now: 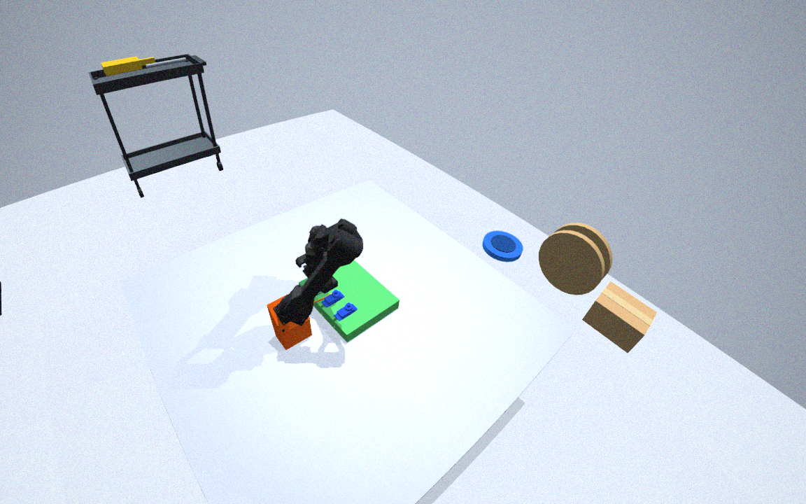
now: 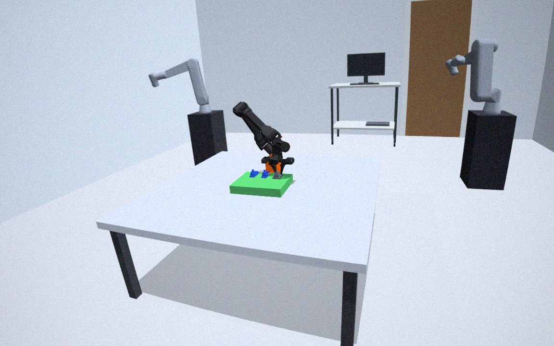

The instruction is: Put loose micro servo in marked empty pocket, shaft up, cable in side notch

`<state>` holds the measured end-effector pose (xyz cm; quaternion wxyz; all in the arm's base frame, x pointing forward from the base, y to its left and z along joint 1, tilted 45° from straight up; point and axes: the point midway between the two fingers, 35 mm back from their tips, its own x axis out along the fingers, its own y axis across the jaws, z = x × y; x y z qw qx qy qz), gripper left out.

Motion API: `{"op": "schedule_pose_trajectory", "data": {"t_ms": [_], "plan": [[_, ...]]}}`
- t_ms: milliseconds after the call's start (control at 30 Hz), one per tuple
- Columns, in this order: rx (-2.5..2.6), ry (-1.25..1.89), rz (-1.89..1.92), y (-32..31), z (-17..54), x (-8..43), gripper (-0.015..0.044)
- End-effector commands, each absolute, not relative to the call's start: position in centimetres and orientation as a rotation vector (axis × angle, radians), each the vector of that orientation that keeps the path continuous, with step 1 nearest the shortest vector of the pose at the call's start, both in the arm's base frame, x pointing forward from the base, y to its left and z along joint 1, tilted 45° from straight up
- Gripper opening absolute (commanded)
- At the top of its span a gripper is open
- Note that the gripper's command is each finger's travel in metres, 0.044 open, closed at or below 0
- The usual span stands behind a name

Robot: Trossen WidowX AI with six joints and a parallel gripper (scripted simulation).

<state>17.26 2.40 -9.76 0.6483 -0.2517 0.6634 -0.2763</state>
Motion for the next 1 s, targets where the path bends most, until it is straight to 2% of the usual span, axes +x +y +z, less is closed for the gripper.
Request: {"op": "schedule_pose_trajectory", "data": {"t_ms": [0,100,600,733,900,967], "plan": [[-0.578,1.508,-0.625,2.4,-9.8,17.3,0.0105],[-0.578,1.508,-0.625,2.4,-9.8,17.2,0.0184],[-0.577,1.509,-0.624,4.8,-7.1,17.1,0.0187],[-0.585,1.51,-0.62,5.4,-7.0,18.6,0.0292],[-0.579,1.507,-0.62,7.4,-5.4,23.3,0.0424],[-0.577,1.506,-0.62,8.1,-4.4,25.3,0.044]]}}
